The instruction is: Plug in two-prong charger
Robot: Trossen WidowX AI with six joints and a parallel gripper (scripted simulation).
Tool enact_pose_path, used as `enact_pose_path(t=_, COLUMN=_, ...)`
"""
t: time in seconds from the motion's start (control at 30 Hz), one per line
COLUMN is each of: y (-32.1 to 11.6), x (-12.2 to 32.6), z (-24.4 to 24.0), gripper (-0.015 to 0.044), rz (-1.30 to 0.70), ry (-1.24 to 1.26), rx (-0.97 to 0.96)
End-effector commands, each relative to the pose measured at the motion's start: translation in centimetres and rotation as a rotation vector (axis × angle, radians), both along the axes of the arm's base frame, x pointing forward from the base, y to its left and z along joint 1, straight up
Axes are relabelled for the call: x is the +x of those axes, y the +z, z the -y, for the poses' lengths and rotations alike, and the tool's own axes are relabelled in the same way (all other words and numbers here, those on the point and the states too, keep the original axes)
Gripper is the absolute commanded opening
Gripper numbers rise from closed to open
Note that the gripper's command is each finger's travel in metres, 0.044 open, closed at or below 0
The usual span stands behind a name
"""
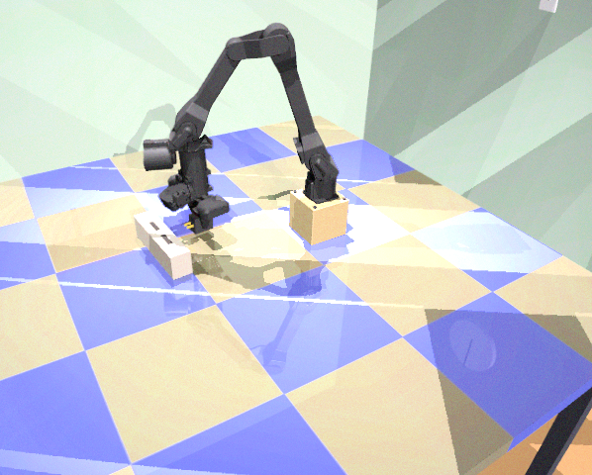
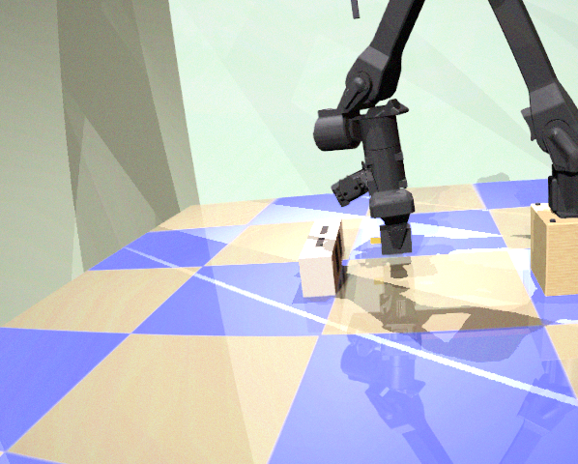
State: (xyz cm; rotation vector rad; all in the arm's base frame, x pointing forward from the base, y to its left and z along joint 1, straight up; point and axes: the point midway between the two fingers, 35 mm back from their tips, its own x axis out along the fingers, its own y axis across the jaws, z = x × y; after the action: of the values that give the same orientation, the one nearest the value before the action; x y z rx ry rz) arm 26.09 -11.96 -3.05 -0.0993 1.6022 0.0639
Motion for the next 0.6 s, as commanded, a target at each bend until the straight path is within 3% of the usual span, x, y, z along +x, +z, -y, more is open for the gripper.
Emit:
enact_pose_path(t=0.0, y=-0.2, x=0.3, z=0.1, gripper=0.0000, rz=-0.010, ry=-0.004, rx=-0.001)
enact_pose_path(t=0.57, y=-0.3, x=2.3, z=0.3, gripper=0.0000, rz=-0.007, ry=-0.013, rx=-0.001)
